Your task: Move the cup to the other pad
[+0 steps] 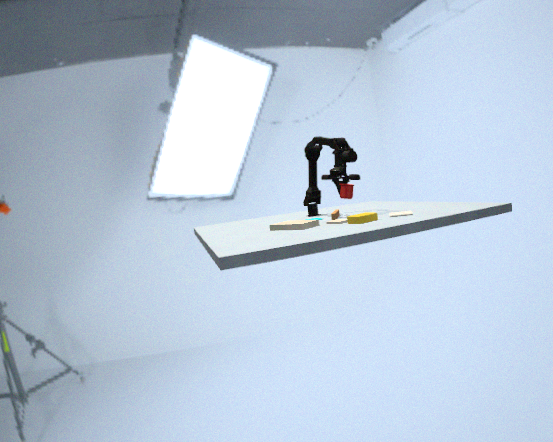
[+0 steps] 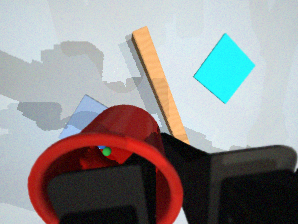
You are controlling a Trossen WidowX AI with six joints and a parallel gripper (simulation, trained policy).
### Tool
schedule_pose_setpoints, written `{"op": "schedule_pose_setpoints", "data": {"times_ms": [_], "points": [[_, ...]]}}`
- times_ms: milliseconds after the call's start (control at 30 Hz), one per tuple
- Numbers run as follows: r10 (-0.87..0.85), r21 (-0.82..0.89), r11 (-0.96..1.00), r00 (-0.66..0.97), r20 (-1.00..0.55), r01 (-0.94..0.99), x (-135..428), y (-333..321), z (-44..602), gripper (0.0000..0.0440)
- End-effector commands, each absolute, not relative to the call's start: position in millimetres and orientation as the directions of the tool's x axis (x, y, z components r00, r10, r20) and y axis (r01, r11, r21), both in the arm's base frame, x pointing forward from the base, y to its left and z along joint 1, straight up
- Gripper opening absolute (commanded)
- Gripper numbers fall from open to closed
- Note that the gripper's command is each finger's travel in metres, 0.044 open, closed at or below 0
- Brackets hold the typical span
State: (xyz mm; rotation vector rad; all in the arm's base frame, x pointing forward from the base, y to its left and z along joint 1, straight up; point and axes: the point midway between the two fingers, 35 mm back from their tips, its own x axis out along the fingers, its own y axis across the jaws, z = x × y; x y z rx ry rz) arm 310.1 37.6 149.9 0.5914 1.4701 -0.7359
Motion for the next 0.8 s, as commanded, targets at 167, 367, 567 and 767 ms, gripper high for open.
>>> {"op": "schedule_pose_setpoints", "data": {"times_ms": [167,367,567,767], "points": [[-0.074,-0.037,0.595,0.009,-0.997,0.803,310.0,14.0,164.3,0.0],[-0.078,-0.015,0.556,0.035,-0.996,0.831,308.2,-3.4,169.5,0.0],[-0.084,0.003,0.518,0.055,-0.995,0.855,304.6,-20.3,172.2,0.0],[-0.091,0.018,0.48,0.071,-0.993,0.877,299.6,-36.3,172.9,0.0]]}}
